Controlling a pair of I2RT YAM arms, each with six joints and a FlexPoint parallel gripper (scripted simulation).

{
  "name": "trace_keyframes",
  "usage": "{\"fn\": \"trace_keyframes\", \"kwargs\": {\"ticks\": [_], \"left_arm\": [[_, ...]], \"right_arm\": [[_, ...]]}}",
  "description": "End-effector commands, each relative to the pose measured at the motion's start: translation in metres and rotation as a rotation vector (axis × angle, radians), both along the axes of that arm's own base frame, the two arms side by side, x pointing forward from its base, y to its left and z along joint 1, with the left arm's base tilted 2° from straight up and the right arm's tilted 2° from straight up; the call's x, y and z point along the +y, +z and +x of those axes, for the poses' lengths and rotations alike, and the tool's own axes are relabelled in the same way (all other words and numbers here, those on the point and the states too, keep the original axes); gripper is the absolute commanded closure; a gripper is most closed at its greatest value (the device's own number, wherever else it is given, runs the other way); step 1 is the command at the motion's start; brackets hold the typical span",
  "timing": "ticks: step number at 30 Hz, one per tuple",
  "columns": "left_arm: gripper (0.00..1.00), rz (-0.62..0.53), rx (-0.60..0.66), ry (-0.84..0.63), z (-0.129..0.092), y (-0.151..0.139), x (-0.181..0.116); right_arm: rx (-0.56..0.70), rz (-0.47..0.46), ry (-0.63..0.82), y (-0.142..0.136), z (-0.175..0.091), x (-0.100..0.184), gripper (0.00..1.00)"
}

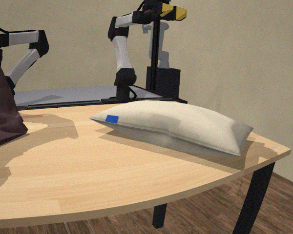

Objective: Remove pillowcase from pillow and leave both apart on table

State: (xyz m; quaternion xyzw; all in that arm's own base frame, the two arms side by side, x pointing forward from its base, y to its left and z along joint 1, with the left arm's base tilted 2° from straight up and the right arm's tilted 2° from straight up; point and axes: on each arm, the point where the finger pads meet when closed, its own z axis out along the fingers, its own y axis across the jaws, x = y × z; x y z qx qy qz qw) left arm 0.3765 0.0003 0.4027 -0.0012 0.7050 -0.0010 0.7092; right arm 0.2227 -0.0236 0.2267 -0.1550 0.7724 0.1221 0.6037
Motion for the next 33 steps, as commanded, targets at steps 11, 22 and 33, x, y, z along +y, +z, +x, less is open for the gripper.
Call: {"fn": "trace_keyframes", "kwargs": {"ticks": [11, 22, 33], "left_arm": [[0.40, 0.012, -0.091, -0.031, 0.000, 0.029, -0.008], [0.40, 0.012, -0.091, -0.031, 0.000, 0.029, -0.008], [0.40, 0.012, -0.091, -0.031, 0.000, 0.029, -0.008]], "right_arm": [[0.175, -0.078, 0.103, -0.011, -0.028, 0.017, 1.00], [0.125, -0.058, 0.102, 0.001, -0.022, 0.014, 1.00], [0.148, -0.024, 0.110, -0.015, -0.026, 0.018, 1.00]]}}
